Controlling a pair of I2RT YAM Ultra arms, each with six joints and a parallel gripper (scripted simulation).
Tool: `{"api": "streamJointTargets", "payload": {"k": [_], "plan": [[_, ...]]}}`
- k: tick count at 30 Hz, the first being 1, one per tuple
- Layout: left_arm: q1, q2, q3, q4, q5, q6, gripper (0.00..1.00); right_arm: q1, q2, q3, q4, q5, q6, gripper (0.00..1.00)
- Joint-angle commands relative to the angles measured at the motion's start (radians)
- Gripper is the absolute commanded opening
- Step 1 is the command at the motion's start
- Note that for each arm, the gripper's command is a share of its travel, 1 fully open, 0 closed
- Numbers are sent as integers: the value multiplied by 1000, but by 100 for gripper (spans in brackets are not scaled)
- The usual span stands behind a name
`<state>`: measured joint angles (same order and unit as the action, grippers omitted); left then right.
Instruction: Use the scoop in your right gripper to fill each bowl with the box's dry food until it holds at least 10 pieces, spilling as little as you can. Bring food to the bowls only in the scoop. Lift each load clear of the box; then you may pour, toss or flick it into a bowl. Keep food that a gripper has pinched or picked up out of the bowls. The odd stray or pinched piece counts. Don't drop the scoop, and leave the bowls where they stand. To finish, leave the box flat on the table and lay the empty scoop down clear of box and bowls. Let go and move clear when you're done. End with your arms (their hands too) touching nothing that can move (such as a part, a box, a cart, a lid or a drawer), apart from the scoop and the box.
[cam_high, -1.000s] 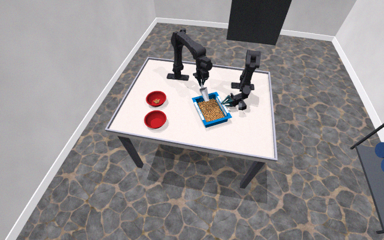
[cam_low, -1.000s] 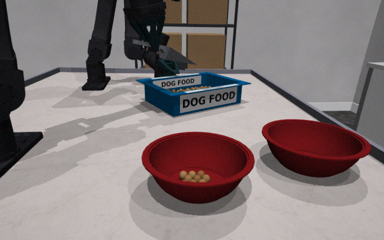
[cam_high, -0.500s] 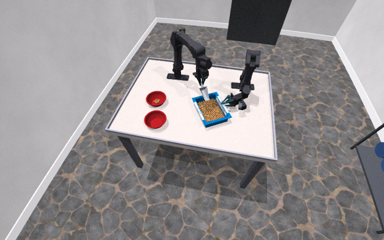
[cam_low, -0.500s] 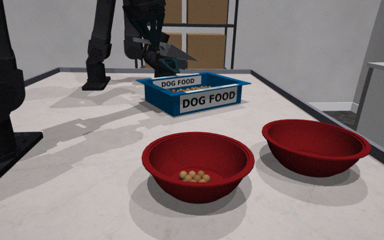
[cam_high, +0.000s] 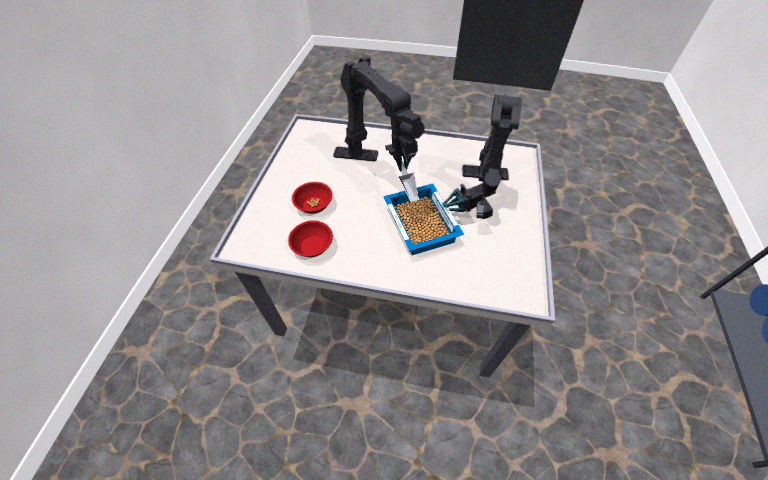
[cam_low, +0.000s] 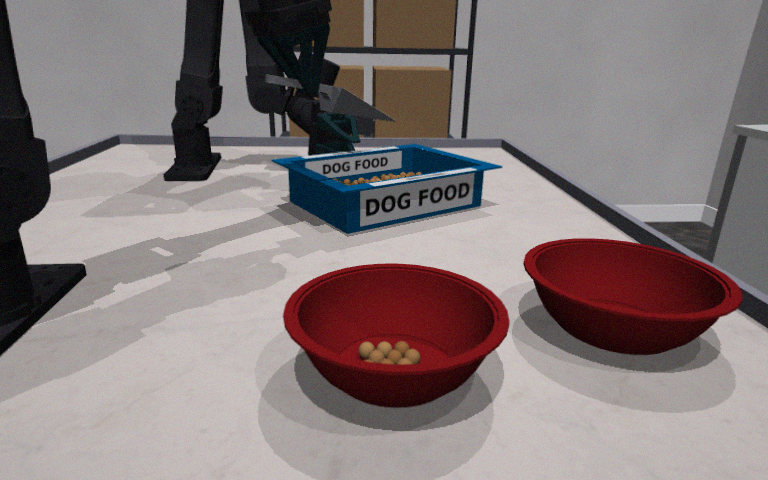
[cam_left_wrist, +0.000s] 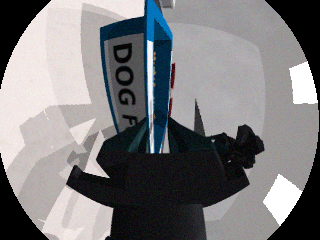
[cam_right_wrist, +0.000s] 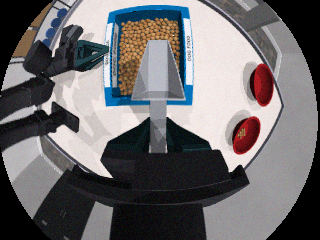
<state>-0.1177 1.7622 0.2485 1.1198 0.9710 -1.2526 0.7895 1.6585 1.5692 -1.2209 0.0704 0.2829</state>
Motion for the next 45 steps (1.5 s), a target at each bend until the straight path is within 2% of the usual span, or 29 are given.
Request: {"api": "streamJointTargets", "payload": {"k": [1, 43, 44, 45], "plan": [[-12, -46, 35, -17, 12, -8, 26, 9, -29, 42, 22, 12, 4, 0], [-60, -180, 73, -130, -42, -32, 26, 9, -29, 42, 22, 12, 4, 0], [-59, -176, 71, -108, -26, -18, 0, 9, -29, 42, 22, 12, 4, 0], [-55, -177, 73, -109, -26, -18, 0, 9, -29, 42, 22, 12, 4, 0]]}}
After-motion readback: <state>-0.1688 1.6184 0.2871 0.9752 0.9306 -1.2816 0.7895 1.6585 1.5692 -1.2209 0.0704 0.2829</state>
